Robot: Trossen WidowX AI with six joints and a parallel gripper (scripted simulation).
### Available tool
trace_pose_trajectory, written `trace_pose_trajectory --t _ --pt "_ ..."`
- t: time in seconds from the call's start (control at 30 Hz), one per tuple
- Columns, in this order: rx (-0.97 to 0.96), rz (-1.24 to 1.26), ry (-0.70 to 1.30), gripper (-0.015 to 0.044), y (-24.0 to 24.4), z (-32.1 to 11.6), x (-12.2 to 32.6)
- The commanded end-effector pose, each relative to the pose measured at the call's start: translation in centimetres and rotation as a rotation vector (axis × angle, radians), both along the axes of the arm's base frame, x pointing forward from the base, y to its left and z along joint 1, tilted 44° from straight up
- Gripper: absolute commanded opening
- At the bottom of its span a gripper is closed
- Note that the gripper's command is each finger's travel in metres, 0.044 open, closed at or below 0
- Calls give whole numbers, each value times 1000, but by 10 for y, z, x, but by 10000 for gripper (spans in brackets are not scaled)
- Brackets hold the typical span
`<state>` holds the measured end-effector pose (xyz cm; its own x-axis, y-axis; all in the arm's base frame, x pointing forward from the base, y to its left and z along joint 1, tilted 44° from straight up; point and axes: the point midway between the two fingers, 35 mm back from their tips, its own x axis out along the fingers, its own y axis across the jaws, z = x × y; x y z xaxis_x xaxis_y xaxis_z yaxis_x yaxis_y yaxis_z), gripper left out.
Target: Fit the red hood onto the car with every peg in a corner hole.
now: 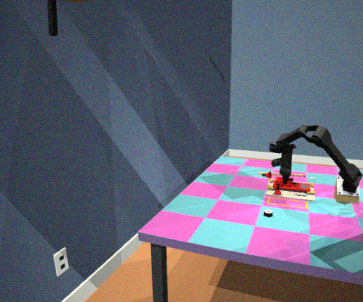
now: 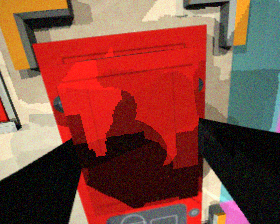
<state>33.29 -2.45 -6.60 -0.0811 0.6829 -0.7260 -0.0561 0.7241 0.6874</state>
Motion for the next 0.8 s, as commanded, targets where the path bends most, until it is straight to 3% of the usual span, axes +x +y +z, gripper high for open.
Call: trace_pose_trajectory --t 0.0,0.07,0.23,0.43,0.77 --pt "0 0 0 394 0 0 0" --pt "0 0 0 440 0 0 0" --pt "-1 -1 -1 440 -6 6 2" --pt "-6 -3 -3 440 -48 51 5" --pt "-6 -3 -3 440 -50 53 5"
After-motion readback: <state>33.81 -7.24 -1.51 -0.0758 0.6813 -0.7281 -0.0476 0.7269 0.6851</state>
